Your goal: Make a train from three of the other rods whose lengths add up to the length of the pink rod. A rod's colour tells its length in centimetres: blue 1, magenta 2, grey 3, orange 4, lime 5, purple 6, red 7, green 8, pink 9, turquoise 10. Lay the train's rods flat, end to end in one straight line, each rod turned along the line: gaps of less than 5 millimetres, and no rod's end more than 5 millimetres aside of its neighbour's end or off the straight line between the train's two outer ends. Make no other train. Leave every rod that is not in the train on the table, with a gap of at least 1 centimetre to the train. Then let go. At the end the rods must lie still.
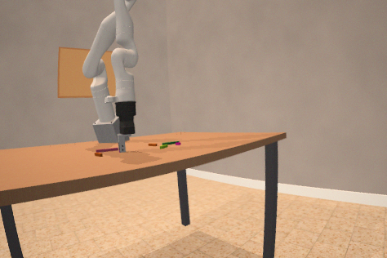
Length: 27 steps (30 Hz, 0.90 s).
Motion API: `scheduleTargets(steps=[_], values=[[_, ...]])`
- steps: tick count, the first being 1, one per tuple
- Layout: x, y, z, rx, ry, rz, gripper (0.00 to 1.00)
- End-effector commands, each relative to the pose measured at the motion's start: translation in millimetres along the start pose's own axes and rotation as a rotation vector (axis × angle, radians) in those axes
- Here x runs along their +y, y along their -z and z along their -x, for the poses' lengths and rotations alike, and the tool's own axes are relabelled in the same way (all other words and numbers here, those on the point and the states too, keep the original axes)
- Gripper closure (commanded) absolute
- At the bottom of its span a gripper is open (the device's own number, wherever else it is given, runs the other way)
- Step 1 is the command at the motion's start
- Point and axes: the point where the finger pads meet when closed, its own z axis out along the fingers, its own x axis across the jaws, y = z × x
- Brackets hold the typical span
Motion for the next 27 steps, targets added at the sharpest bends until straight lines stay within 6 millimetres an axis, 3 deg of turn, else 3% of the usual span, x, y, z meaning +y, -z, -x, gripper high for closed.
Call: scheduleTargets(steps=[1,22,23,27], values=[[0.2,0.3,0.3,-0.001,0.0,0.001,0.76],[0.2,0.3,0.3,-0.001,0.0,0.001,0.76],[0.2,0.3,0.3,-0.001,0.0,0.001,0.7],[0.2,0.3,0.3,-0.001,0.0,0.001,0.64]])
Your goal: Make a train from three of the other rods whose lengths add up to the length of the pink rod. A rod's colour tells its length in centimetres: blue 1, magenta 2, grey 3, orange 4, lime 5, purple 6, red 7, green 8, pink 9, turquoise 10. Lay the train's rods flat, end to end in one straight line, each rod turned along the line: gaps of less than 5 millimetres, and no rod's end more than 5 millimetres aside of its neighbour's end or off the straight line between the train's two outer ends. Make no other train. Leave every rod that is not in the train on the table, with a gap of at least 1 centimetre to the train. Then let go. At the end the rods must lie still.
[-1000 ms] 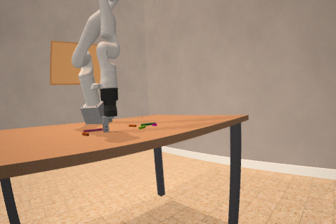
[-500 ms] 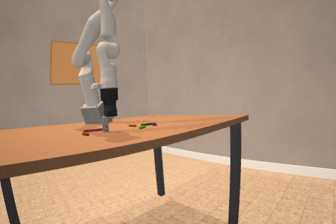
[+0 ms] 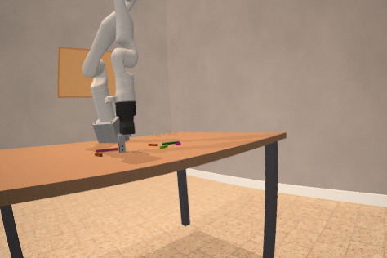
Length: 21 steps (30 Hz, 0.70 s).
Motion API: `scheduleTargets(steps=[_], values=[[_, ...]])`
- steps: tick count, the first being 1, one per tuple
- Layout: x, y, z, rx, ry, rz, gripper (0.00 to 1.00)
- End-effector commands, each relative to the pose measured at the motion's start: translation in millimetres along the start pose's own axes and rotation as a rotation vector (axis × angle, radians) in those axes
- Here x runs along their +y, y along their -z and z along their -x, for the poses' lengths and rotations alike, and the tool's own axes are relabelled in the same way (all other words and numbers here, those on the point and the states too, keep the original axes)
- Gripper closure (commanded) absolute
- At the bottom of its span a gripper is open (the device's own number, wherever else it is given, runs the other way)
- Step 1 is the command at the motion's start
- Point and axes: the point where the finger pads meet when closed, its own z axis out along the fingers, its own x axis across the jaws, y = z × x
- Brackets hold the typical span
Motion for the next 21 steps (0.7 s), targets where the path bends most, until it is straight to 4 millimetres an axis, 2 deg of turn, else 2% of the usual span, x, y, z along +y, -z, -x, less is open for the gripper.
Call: scheduleTargets(steps=[1,3,4,6,7,9,10,21], values=[[0.2,0.3,0.3,-0.001,0.0,0.001,0.64],[0.2,0.3,0.3,-0.001,0.0,0.001,0.64],[0.2,0.3,0.3,-0.001,0.0,0.001,0.58],[0.2,0.3,0.3,-0.001,0.0,0.001,0.58],[0.2,0.3,0.3,-0.001,0.0,0.001,0.52],[0.2,0.3,0.3,-0.001,0.0,0.001,0.52],[0.2,0.3,0.3,-0.001,0.0,0.001,0.46],[0.2,0.4,0.3,-0.001,0.0,0.001,0.46]])
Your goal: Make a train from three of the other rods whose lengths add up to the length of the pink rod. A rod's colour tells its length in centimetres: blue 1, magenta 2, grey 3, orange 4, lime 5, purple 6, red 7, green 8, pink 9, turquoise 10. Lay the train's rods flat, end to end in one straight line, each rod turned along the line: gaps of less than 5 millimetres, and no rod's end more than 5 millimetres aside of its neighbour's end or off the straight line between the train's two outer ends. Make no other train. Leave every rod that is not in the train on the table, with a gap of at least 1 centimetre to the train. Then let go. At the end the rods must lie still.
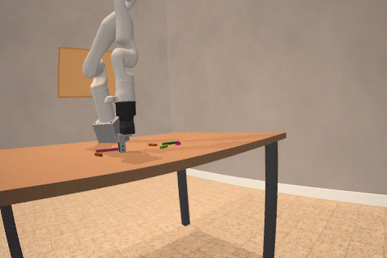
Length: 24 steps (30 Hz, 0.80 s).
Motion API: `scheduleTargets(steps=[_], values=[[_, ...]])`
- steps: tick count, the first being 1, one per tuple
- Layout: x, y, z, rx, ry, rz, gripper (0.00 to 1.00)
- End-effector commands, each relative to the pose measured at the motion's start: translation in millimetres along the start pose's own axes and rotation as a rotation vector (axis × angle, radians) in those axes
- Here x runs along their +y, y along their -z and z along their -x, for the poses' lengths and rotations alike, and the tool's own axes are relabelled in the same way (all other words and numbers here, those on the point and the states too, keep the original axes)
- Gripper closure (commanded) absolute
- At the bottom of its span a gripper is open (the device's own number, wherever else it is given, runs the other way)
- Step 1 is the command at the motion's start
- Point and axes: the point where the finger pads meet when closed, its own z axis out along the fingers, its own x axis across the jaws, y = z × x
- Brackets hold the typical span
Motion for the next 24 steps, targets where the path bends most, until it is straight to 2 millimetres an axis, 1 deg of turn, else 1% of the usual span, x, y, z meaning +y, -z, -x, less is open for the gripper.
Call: scheduleTargets(steps=[1,6,12,14,20,24], values=[[0,1,0,-0.001,0.0,0.001,0.46],[0,9,0,-0.001,0.0,0.001,0.46],[0,34,0,-0.001,0.0,0.001,0.46],[0,34,0,-0.001,0.0,0.001,0.46],[0,64,0,-0.001,0.0,0.001,0.46],[0,80,0,-0.001,0.0,0.001,0.46]])
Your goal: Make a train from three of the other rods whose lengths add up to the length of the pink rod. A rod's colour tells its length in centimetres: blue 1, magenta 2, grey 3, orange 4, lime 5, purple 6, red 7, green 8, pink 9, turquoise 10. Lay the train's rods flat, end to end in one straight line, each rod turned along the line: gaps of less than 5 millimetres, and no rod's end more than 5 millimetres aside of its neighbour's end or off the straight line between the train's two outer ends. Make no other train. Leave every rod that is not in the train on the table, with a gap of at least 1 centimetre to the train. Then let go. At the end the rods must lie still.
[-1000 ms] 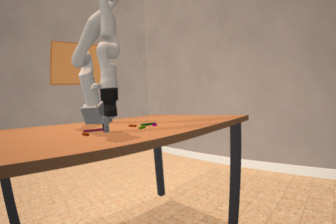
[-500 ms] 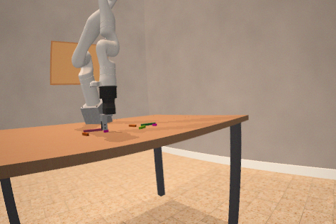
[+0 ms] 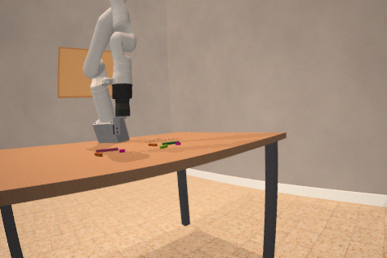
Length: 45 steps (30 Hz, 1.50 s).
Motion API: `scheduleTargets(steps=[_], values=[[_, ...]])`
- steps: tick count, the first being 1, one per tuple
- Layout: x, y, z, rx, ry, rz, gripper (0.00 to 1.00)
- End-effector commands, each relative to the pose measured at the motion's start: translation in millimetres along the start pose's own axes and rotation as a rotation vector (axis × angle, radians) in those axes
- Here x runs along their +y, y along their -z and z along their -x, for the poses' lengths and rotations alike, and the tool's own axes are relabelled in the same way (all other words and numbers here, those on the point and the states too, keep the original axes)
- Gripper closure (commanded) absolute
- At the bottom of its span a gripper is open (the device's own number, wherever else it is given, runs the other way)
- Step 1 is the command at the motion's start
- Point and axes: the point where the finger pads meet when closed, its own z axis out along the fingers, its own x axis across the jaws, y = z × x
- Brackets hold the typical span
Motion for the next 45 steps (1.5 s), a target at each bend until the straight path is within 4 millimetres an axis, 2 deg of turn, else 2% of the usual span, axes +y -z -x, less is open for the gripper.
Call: scheduleTargets(steps=[1,11,12,35,41,45], values=[[14,18,6,-0.024,0.018,0.025,0.46],[14,25,6,-0.024,0.018,0.025,0.46],[14,25,6,-0.024,0.018,0.025,0.0],[15,25,6,-0.024,0.012,0.025,0.0],[21,25,8,-0.022,-0.021,0.021,0.0],[37,24,10,-0.02,-0.092,0.013,0.0]])
